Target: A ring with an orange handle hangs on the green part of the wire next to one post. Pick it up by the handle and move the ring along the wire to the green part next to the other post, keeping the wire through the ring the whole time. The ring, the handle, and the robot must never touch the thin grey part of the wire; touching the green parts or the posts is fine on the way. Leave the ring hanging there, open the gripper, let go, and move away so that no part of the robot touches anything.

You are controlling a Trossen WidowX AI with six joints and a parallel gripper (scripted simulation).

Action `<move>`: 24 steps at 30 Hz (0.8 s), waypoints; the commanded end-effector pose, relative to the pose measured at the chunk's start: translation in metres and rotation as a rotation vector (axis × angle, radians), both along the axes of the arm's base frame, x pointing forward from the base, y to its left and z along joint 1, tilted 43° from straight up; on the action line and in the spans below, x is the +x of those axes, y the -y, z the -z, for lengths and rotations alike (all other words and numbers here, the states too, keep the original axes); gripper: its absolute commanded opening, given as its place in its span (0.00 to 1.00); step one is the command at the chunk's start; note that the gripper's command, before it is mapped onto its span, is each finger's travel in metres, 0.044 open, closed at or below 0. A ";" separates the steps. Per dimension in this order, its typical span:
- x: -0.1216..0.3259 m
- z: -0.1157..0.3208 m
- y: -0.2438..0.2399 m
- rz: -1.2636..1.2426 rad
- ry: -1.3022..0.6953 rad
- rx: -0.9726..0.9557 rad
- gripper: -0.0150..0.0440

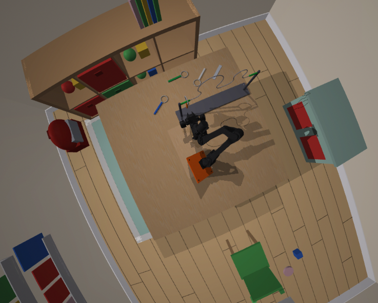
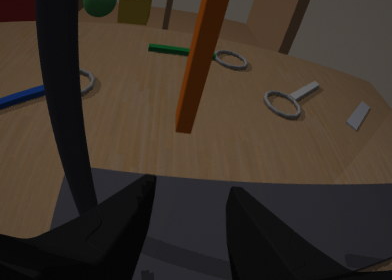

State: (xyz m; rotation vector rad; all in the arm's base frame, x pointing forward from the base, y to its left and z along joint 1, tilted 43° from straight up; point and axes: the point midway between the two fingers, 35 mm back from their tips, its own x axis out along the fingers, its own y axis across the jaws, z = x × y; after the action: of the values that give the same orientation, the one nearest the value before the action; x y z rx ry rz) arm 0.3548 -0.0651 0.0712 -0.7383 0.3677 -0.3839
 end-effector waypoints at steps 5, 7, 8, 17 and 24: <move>-0.027 -0.006 -0.015 -0.002 0.001 0.002 0.53; -0.034 -0.007 -0.018 -0.003 0.001 0.001 0.53; -0.036 -0.007 -0.019 -0.003 0.001 0.001 0.53; -0.036 -0.007 -0.019 -0.003 0.001 0.001 0.53; -0.036 -0.007 -0.019 -0.003 0.001 0.001 0.53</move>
State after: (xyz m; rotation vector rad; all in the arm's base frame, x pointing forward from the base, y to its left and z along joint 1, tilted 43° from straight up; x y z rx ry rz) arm 0.3191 -0.0454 0.0787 -0.7395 0.3644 -0.3778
